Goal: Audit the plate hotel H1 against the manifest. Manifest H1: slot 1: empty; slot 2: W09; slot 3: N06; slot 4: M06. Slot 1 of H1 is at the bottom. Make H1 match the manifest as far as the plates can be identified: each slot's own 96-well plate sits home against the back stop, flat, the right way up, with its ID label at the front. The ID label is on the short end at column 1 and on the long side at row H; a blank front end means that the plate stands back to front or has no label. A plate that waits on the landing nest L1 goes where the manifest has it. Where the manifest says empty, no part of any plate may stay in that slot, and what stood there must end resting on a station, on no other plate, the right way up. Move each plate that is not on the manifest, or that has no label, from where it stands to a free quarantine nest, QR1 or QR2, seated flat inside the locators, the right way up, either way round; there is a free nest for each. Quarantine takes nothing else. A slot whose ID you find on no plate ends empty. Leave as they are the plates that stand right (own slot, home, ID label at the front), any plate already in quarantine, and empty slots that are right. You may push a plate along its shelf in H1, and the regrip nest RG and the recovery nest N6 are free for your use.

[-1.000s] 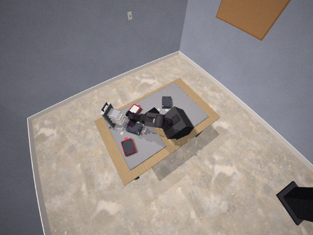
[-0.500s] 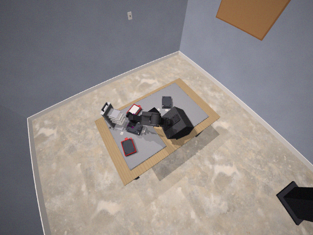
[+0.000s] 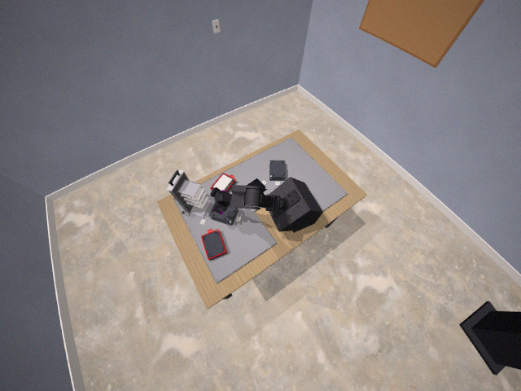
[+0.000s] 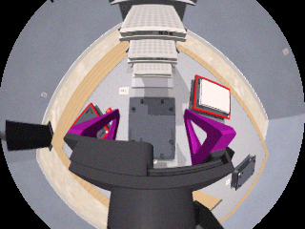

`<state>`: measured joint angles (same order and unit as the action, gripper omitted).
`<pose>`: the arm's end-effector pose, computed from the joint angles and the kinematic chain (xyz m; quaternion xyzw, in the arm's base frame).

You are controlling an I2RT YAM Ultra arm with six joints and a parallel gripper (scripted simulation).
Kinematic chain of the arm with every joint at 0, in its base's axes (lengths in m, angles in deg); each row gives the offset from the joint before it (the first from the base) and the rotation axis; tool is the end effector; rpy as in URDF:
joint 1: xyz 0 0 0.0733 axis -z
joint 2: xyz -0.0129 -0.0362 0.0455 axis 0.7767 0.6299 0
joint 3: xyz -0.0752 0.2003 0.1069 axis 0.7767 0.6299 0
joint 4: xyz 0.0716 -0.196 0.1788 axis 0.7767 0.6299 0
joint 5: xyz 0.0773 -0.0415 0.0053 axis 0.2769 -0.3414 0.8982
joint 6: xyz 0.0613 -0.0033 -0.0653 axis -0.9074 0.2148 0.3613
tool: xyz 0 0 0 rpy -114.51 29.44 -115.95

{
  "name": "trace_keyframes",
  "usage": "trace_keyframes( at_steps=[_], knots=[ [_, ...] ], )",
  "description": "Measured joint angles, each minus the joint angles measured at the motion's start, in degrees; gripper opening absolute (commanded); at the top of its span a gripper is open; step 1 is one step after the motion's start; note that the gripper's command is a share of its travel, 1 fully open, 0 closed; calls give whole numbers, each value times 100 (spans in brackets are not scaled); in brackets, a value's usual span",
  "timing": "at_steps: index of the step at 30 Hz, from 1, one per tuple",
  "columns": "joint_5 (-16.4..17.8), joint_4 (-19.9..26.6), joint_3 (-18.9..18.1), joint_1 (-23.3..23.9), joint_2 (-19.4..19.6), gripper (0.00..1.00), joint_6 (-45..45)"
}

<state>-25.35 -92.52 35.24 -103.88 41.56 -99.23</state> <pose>0.1727 0.2517 0.1551 -0.2324 0.7312 0.4519 0.4551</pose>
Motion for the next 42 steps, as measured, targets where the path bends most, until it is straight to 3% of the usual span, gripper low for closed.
trace_keyframes(
  at_steps=[20,42],
  knots=[
    [79,52,-584,125,426,100,0],
    [85,57,-592,125,428,100,0]
  ],
)
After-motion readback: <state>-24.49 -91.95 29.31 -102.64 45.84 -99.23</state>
